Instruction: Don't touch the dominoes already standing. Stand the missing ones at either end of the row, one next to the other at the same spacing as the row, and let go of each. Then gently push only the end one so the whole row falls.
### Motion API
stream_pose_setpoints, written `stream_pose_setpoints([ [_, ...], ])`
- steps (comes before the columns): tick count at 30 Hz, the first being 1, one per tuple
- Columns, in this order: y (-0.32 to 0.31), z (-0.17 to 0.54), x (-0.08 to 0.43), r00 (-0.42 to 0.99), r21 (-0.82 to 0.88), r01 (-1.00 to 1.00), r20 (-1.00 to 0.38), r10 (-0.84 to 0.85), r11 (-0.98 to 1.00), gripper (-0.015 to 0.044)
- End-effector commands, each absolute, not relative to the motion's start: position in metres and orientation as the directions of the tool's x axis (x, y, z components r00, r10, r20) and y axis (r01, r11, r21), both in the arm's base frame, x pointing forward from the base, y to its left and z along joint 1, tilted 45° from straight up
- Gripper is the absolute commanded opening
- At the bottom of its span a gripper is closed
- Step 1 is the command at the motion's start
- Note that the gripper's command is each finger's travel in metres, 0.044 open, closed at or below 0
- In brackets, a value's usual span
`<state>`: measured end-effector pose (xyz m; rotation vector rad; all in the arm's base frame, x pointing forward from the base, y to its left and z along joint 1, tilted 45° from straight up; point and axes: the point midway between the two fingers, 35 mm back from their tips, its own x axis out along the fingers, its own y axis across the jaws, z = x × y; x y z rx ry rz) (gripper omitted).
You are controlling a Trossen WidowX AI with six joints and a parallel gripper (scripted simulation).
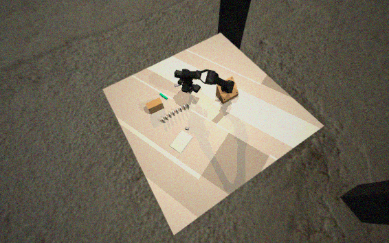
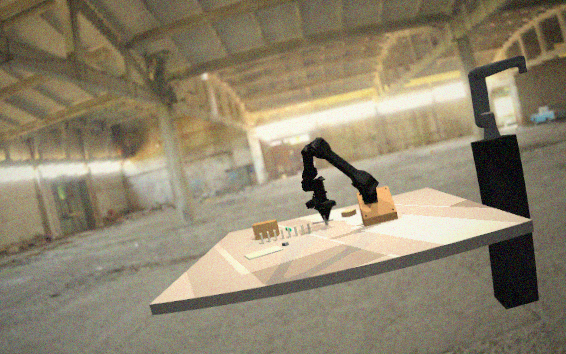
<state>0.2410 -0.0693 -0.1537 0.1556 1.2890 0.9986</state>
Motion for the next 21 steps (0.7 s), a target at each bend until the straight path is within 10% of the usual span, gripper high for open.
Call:
stream_pose_setpoints([
  [1,-0.068,-0.155,0.240,-0.056,0.613,-0.522,-0.719,0.693,0.593,0.0107],
  [21,-0.163,-0.058,0.248,-0.060,0.605,-0.526,-0.727,0.684,0.597,0.0107],
])
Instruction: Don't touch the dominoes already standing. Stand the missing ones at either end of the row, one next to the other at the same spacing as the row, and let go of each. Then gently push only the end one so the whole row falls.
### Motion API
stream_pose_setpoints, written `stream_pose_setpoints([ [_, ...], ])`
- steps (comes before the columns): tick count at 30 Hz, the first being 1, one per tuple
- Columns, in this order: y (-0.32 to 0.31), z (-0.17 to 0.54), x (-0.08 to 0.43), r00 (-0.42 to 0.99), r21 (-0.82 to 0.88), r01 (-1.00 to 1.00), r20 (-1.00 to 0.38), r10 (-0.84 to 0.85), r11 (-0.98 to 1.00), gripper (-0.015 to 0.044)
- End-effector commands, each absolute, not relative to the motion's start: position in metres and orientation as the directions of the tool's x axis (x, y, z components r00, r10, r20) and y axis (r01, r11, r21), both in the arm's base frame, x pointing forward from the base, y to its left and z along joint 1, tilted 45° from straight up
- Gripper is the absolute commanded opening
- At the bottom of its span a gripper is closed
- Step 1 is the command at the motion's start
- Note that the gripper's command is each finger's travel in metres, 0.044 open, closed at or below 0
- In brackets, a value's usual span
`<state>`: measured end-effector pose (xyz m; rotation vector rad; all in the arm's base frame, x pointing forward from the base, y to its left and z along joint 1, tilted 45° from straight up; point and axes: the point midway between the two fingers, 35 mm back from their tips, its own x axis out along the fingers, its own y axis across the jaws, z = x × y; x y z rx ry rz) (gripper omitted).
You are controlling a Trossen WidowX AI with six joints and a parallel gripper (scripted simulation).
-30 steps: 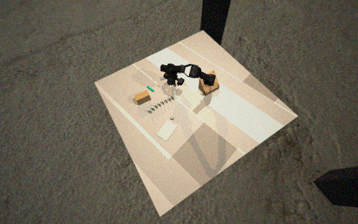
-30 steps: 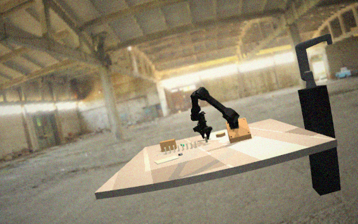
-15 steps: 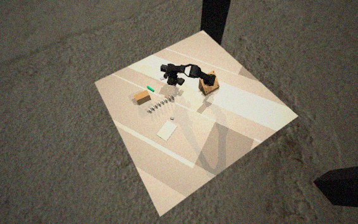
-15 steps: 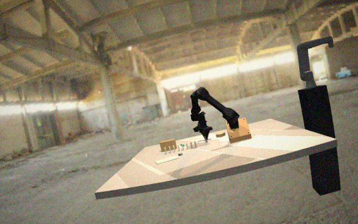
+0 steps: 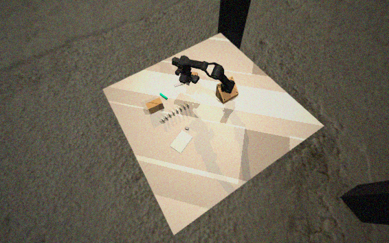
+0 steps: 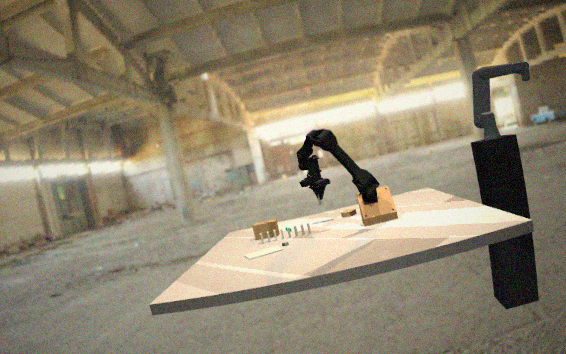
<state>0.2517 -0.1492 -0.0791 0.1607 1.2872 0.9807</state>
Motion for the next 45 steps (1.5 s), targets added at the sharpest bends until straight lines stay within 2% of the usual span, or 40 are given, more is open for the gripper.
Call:
stream_pose_setpoints([
  [1,-0.163,-0.058,0.248,-0.060,0.605,-0.526,-0.727,0.684,0.597,0.0107],
  [6,-0.157,-0.051,0.253,-0.059,0.619,-0.488,-0.727,0.684,0.616,0.0107],
  [11,-0.103,0.000,0.281,-0.057,0.685,-0.183,-0.724,0.688,0.705,0.0107],
  [16,-0.073,0.024,0.288,-0.058,0.697,-0.024,-0.716,0.695,0.717,0.0107],
  [29,-0.070,0.022,0.289,-0.057,0.697,-0.017,-0.717,0.695,0.717,0.0107],
  [45,-0.006,-0.045,0.289,-0.055,0.696,-0.018,-0.717,0.695,0.718,0.0107],
])
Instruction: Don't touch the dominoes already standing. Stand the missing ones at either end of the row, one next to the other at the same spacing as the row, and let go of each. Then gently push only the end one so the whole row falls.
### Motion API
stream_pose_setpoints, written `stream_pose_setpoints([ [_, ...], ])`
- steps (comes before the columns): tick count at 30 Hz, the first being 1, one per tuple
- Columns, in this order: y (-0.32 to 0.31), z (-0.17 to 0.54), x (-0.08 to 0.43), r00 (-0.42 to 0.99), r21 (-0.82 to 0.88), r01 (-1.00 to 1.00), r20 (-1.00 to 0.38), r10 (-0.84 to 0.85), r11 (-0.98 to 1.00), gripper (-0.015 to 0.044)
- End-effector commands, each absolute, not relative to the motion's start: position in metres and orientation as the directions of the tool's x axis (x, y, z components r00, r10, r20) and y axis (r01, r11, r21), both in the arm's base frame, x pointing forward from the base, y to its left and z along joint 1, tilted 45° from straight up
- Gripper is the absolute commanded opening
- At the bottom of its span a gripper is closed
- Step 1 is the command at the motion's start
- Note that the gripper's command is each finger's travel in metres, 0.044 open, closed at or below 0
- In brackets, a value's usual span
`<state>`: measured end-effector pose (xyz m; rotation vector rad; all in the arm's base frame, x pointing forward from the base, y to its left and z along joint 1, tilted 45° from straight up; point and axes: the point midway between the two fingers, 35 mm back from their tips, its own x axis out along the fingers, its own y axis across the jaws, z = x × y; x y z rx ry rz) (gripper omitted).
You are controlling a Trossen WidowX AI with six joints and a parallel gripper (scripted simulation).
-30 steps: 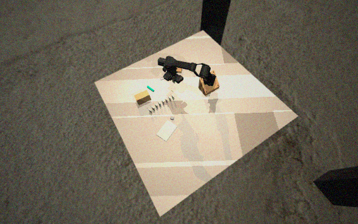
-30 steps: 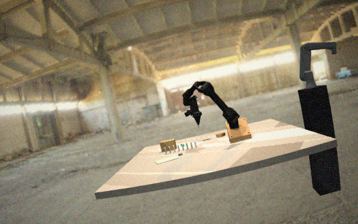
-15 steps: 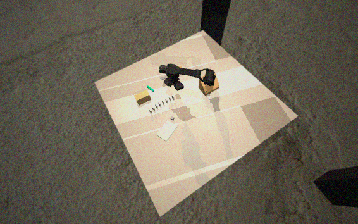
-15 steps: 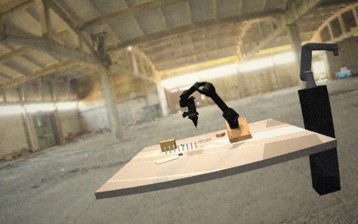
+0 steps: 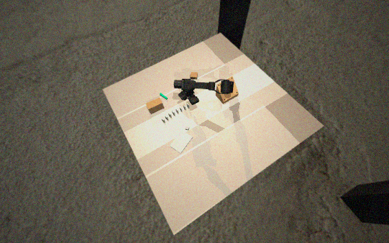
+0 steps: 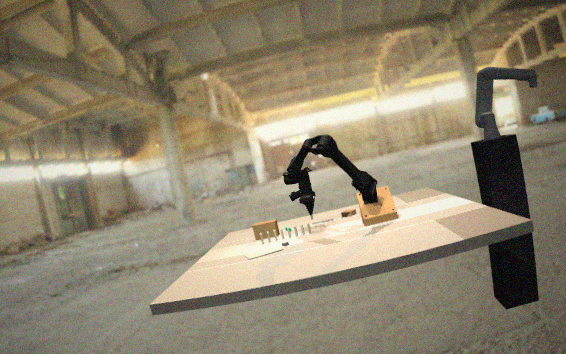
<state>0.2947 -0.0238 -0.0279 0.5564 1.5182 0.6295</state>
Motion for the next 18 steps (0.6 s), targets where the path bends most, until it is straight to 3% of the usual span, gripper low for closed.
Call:
stream_pose_setpoints([
  [1,-0.002,-0.049,0.288,-0.055,0.697,-0.018,-0.717,0.695,0.717,0.0107],
  [18,0.020,-0.067,0.281,-0.057,0.702,-0.018,-0.712,0.700,0.712,0.0107],
])
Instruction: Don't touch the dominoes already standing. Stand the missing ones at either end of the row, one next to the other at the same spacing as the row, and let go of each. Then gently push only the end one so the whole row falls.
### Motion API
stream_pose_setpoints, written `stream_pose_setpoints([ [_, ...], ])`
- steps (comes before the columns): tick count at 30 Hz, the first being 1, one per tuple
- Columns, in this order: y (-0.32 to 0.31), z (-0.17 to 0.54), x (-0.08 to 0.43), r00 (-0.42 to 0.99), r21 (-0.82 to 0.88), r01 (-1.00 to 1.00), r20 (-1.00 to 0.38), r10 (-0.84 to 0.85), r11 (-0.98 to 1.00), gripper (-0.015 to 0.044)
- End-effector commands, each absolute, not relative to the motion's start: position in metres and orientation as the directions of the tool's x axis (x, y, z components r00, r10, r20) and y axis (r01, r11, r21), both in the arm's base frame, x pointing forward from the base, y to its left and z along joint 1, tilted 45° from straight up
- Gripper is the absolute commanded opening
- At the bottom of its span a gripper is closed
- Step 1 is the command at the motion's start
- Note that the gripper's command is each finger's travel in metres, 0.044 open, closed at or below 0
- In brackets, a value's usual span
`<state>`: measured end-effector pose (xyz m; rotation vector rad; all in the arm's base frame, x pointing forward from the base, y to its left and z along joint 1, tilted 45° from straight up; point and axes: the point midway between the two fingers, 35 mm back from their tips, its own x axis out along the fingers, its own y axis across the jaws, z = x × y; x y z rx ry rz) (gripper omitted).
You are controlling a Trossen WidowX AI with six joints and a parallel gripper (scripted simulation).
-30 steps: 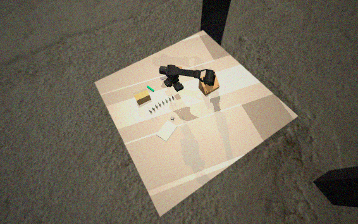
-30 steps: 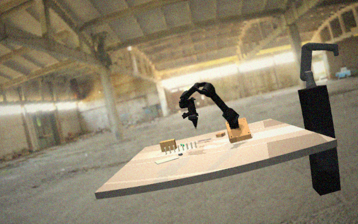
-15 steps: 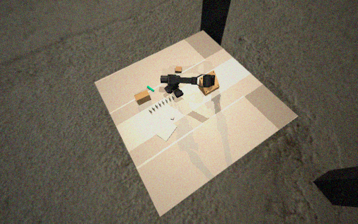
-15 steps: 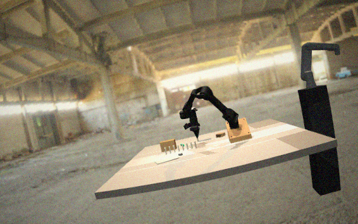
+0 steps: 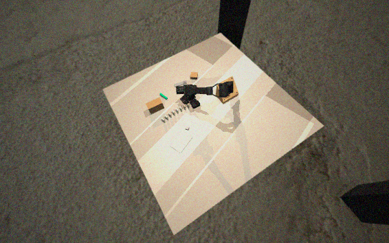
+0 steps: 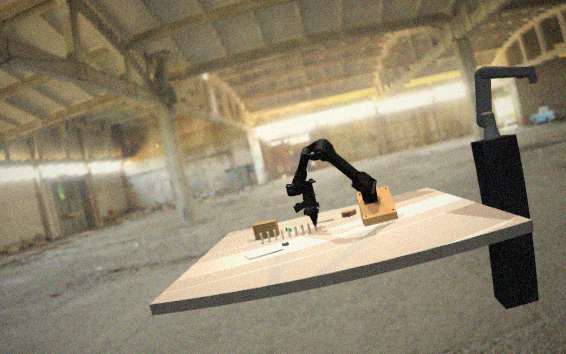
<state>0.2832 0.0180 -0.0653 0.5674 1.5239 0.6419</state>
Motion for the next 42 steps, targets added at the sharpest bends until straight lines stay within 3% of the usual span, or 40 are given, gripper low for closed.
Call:
stream_pose_setpoints([
  [1,0.020,-0.067,0.281,-0.057,0.702,-0.018,-0.712,0.700,0.712,0.0107],
  [4,0.020,-0.067,0.281,-0.057,0.702,-0.018,-0.712,0.700,0.712,0.0107],
  [17,0.020,-0.067,0.281,-0.057,0.702,-0.018,-0.712,0.700,0.712,0.0440],
  [21,0.013,-0.062,0.284,-0.056,0.700,-0.019,-0.714,0.698,0.714,0.0440],
  [29,-0.068,0.020,0.290,-0.058,0.693,-0.024,-0.721,0.691,0.721,0.0440],
  [37,-0.072,0.025,0.289,-0.058,0.693,-0.024,-0.720,0.691,0.720,0.0440],
  [39,-0.071,0.023,0.287,-0.058,0.694,-0.087,-0.720,0.691,0.715,0.0387],
  [42,-0.064,0.015,0.281,-0.059,0.663,-0.354,-0.719,0.692,0.659,0.0309],
])
